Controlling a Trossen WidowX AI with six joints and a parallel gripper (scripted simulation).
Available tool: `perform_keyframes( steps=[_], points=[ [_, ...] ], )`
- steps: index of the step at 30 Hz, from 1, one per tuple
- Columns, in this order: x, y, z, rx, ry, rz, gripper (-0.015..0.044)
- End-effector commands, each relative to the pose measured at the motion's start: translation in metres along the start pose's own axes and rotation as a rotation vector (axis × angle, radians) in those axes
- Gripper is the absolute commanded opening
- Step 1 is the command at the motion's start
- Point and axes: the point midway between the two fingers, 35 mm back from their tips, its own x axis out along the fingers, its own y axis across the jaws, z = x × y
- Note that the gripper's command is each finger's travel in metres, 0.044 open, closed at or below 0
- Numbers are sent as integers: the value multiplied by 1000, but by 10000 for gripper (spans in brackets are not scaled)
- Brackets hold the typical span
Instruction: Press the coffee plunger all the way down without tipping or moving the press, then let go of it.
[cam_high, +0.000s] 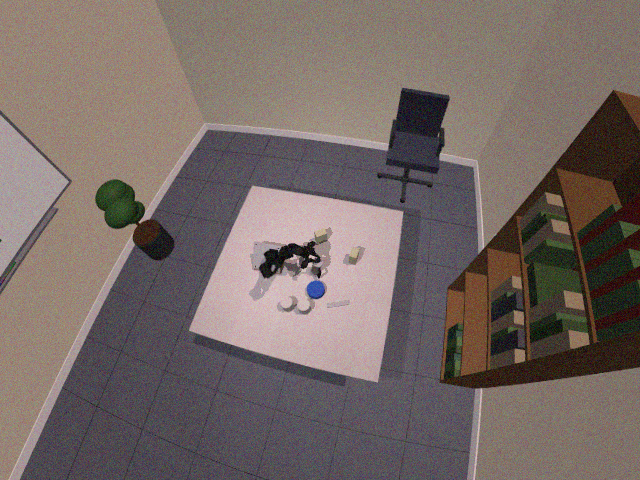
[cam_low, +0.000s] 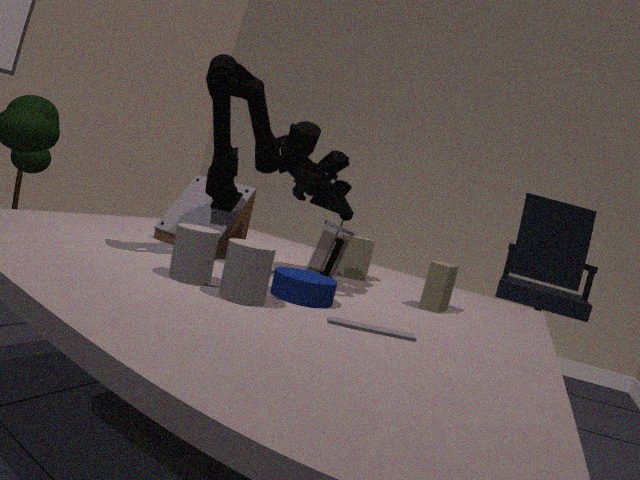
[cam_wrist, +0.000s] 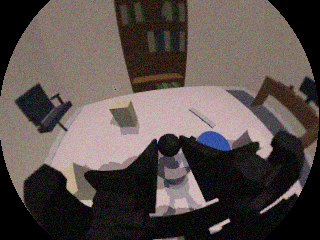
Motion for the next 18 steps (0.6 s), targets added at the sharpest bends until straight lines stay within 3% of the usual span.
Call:
perform_keyframes(
  steps=[1,18],
  points=[
    [2,0,-4,-12,16,-6,114],
    [1,1,0,-4,5,-4,114]
  ],
)
